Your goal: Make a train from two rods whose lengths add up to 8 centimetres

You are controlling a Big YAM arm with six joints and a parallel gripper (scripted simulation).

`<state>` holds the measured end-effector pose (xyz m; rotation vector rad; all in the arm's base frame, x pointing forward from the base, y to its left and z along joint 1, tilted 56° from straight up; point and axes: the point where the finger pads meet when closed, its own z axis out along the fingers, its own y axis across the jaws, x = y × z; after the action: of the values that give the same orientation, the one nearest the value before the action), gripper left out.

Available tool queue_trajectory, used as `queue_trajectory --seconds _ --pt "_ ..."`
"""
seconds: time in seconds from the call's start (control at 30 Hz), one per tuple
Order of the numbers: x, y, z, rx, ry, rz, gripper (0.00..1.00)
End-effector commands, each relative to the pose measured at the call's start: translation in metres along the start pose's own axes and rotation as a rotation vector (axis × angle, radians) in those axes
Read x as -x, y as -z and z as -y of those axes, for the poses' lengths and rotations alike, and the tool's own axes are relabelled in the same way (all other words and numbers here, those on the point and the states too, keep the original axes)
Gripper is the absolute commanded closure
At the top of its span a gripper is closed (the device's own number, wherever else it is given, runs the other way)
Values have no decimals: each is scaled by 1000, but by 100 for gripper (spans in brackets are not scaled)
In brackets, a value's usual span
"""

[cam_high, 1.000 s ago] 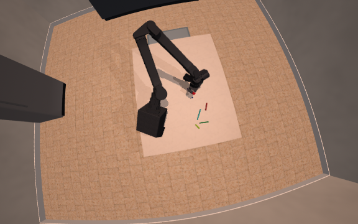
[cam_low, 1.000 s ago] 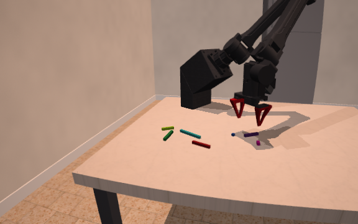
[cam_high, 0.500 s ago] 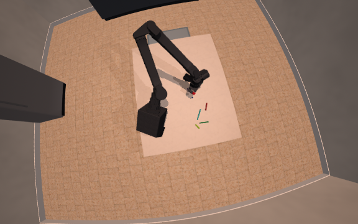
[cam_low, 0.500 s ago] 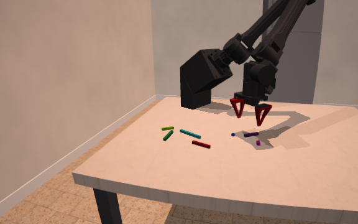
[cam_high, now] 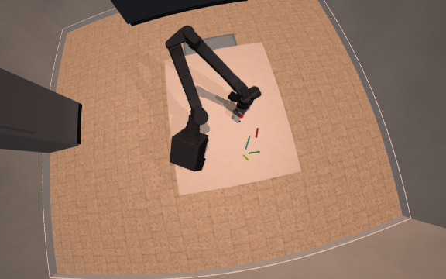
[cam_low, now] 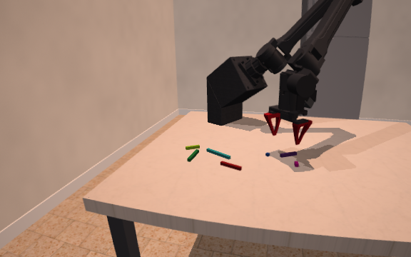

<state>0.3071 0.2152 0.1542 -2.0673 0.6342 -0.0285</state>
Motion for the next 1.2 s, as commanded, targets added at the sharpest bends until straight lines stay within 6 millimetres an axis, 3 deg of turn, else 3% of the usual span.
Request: queue_trajectory --seconds 0.0,0.53,1.17 --pt "4 0 9 -6 24 7 0" --pt "4 2 13 -11 -48 5 0" --pt "9 3 17 -11 -551 8 0"
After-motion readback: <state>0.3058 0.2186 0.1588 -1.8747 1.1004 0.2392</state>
